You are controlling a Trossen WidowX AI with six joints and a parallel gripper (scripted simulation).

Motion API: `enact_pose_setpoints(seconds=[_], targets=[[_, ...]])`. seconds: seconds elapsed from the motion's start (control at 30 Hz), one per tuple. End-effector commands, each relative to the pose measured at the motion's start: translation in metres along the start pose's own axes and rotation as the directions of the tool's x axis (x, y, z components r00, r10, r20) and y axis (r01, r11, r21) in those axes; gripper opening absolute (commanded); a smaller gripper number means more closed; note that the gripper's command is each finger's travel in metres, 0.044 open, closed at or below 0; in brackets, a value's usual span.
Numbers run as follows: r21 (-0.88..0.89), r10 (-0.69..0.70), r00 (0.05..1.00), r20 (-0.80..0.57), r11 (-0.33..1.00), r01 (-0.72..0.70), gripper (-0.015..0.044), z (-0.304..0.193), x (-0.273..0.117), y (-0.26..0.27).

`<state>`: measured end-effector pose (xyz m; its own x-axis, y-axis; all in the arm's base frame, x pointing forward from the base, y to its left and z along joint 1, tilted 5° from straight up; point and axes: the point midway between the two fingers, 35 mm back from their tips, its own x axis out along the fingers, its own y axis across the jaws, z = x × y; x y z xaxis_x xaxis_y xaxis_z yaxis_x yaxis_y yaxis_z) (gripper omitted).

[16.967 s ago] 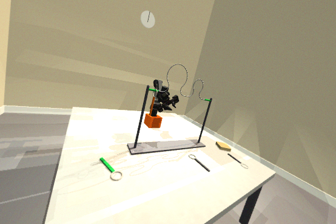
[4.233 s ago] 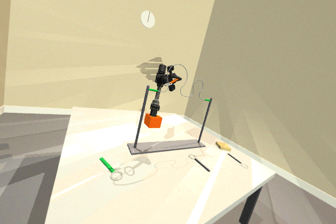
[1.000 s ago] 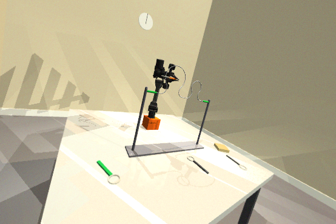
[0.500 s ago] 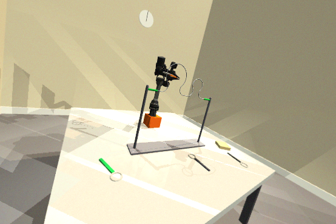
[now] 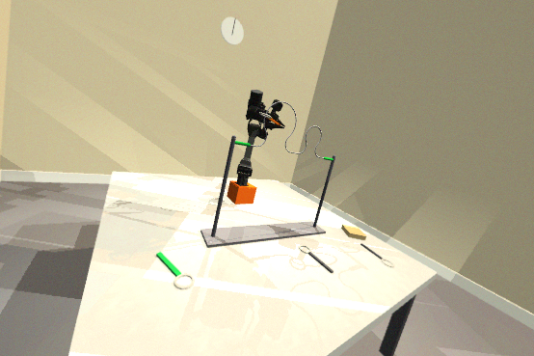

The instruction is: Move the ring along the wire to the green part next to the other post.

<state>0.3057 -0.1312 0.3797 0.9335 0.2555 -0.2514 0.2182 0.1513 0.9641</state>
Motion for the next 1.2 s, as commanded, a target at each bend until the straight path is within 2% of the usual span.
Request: enact_pose_setpoints(seconds=[0.0,1.17], targets=[[-0.038,-0.011,1.0,0.008,0.999,0.012,-0.015,0.0004,-0.0008,0.0023],[-0.246,-0.13,0.99,0.056,0.959,0.14,-0.015,0.0016,-0.0002,-0.0068]])
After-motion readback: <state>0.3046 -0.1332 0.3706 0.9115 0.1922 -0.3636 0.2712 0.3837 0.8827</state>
